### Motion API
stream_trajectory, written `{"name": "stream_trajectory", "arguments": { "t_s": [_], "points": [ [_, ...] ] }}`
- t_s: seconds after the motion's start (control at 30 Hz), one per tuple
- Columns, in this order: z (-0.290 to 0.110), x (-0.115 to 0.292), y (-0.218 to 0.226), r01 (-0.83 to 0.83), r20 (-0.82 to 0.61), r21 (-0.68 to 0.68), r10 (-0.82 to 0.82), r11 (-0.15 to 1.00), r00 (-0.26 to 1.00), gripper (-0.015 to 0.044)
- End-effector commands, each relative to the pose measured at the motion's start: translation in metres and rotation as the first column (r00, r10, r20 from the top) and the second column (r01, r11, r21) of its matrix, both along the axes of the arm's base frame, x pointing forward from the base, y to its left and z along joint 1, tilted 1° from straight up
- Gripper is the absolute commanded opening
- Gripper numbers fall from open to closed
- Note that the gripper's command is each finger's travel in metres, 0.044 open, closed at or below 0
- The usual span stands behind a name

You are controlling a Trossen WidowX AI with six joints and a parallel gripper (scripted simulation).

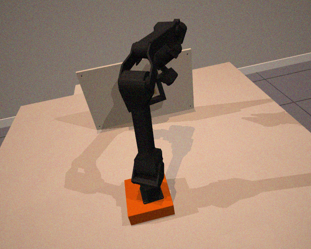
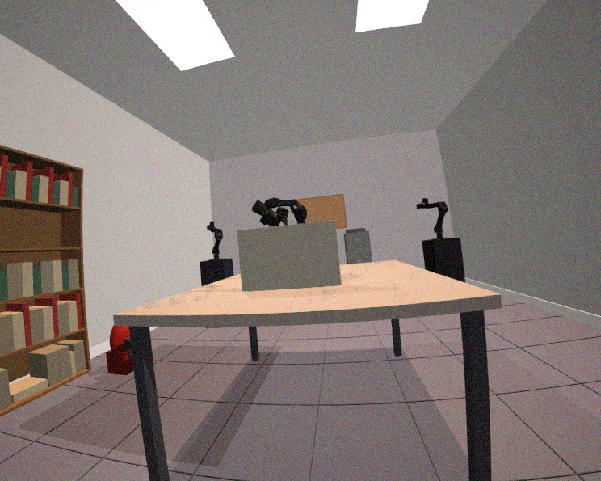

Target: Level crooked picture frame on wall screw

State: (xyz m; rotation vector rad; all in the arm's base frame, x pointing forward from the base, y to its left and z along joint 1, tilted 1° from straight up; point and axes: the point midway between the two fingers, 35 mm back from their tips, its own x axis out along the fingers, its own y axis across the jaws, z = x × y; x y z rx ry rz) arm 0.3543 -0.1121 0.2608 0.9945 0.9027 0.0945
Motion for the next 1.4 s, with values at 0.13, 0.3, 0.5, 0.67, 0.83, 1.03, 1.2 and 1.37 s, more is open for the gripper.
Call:
{"name": "stream_trajectory", "arguments": {
  "t_s": [0.13, 0.3, 0.5, 0.67, 0.83, 1.03, 1.2, 1.37],
  "points": [
    [0.010, -0.023, 0.007, 0.104, 0.044, 0.006, -0.105, 0.995, 0.994, 0.0269],
    [0.016, -0.055, 0.018, 0.244, 0.117, 0.039, -0.247, 0.969, 0.962, 0.0260],
    [0.011, -0.091, 0.033, 0.384, 0.211, 0.115, -0.400, 0.916, 0.892, 0.0260],
    [-0.001, -0.116, 0.043, 0.463, 0.287, 0.204, -0.505, 0.863, 0.814, 0.0260],
    [-0.020, -0.135, 0.052, 0.501, 0.354, 0.302, -0.583, 0.811, 0.731, 0.0260],
    [-0.046, -0.151, 0.055, 0.499, 0.421, 0.437, -0.660, 0.748, 0.622, 0.0260],
    [-0.053, -0.154, 0.054, 0.491, 0.433, 0.469, -0.676, 0.734, 0.596, 0.0260],
    [-0.053, -0.154, 0.054, 0.491, 0.433, 0.469, -0.676, 0.734, 0.596, 0.0260]
  ]
}}
